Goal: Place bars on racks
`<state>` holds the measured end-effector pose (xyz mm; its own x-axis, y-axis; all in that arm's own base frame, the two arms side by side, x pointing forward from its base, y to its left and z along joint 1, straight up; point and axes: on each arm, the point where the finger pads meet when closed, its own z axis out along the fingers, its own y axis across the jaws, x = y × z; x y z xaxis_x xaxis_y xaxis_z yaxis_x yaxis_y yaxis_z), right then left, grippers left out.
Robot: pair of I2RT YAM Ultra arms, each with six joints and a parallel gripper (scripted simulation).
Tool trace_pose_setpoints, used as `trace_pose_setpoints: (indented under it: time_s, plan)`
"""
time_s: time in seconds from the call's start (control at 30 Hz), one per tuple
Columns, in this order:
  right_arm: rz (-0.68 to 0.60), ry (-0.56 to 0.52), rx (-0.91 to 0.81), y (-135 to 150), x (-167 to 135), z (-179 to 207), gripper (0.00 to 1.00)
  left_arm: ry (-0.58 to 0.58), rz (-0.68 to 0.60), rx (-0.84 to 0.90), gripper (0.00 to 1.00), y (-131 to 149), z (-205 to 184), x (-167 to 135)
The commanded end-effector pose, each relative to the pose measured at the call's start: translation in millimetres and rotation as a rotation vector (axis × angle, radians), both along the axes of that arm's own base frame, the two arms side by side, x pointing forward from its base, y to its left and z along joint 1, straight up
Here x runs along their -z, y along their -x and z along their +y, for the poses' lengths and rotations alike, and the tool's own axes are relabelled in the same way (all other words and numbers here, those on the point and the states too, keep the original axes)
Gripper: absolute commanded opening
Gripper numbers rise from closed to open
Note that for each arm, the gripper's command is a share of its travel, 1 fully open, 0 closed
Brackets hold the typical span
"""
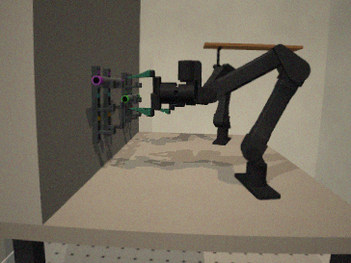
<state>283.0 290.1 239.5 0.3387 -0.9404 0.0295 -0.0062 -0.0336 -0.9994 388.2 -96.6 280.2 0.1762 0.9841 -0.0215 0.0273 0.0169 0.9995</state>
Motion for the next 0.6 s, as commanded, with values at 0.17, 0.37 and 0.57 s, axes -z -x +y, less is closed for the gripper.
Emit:
trace_pose_setpoints:
  time_s: [0.17, 0.37, 0.57]
  plan:
    - [-0.008, -0.034, 0.002, -0.6, -8.5, -4.9, 1.00, 0.020, -0.027, -0.018, 1.00, 11.4, -10.3, -1.3]
    - [-0.008, -0.034, 0.002, -0.6, -8.5, -4.9, 1.00, 0.020, -0.026, -0.018, 1.00, 14.4, -16.8, 2.7]
    - [-0.008, -0.034, 0.002, -0.6, -8.5, -4.9, 1.00, 0.020, -0.026, -0.018, 1.00, 19.4, -26.8, 8.0]
